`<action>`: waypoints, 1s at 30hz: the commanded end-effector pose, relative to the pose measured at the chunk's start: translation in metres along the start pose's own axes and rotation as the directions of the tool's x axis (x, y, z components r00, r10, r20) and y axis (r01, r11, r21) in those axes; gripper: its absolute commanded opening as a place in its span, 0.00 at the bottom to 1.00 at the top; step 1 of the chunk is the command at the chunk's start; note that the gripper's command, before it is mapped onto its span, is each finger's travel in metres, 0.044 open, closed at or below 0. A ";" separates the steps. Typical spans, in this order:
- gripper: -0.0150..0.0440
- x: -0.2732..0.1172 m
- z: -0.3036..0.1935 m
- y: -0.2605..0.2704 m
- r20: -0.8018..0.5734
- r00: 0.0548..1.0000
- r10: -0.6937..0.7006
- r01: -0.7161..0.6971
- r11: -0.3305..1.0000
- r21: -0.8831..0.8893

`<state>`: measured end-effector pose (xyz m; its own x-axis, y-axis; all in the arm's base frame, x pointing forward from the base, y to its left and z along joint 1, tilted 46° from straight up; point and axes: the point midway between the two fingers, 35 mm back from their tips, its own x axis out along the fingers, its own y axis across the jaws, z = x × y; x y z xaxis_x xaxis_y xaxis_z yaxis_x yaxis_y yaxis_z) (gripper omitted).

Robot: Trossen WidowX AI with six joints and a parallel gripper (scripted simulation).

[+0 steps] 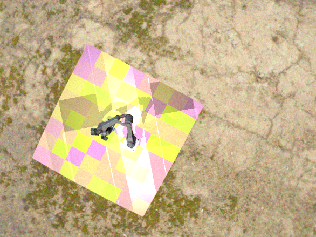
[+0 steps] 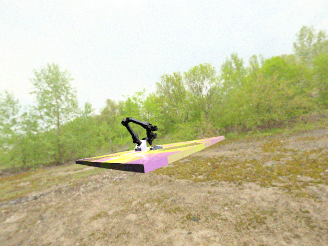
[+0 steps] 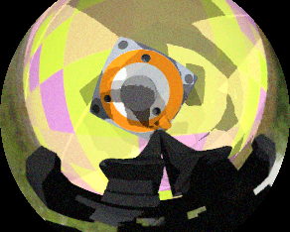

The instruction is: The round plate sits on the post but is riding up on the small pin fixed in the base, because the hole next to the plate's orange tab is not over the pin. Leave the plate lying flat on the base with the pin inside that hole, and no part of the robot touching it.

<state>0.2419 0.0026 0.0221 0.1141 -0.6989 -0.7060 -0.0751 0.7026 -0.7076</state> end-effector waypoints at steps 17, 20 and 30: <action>0.25 -0.001 0.015 -0.017 0.005 1.000 -0.003 0.003 1.000 0.006; 0.25 -0.001 0.016 -0.017 0.005 1.000 -0.003 0.003 1.000 0.006; 0.25 -0.045 0.012 -0.016 0.004 1.000 -0.001 0.001 1.000 0.006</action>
<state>0.2509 0.0129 0.0539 0.1129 -0.7039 -0.7012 -0.0766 0.6975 -0.7125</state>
